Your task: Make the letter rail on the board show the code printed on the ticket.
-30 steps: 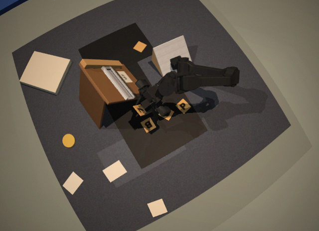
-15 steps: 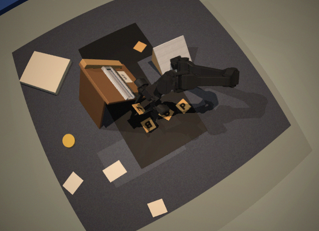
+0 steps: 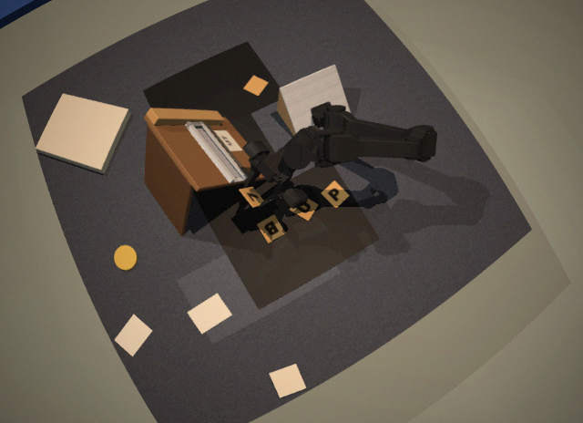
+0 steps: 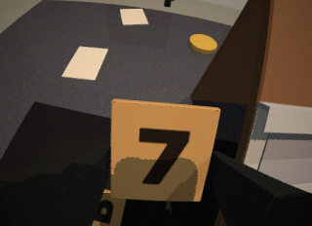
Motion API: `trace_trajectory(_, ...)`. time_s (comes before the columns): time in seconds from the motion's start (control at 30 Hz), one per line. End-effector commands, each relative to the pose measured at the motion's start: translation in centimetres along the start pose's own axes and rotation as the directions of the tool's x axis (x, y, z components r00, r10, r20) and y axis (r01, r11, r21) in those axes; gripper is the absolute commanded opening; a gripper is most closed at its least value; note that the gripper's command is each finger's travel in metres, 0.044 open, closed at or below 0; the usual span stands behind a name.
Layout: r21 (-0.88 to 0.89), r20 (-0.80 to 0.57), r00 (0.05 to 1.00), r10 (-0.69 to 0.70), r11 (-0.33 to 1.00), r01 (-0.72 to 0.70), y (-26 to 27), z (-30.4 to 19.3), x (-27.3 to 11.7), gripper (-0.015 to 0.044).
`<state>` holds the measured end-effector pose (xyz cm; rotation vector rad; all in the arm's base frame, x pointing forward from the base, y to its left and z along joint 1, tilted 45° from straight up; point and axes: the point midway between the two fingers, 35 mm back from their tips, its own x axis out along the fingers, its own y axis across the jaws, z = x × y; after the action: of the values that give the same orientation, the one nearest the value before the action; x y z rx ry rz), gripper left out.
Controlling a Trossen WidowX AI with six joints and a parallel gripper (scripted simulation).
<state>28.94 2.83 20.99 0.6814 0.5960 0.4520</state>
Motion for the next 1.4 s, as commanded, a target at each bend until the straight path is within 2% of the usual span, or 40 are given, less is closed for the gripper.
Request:
trace_trajectory(0.0,-0.004,-0.001,1.000,0.003,1.000,-0.003,-0.2,0.0,0.0,0.0000)
trace_trajectory(1.37,-0.005,-0.001,1.000,0.002,1.000,-0.002,-2.3,0.0,0.0,0.0000)
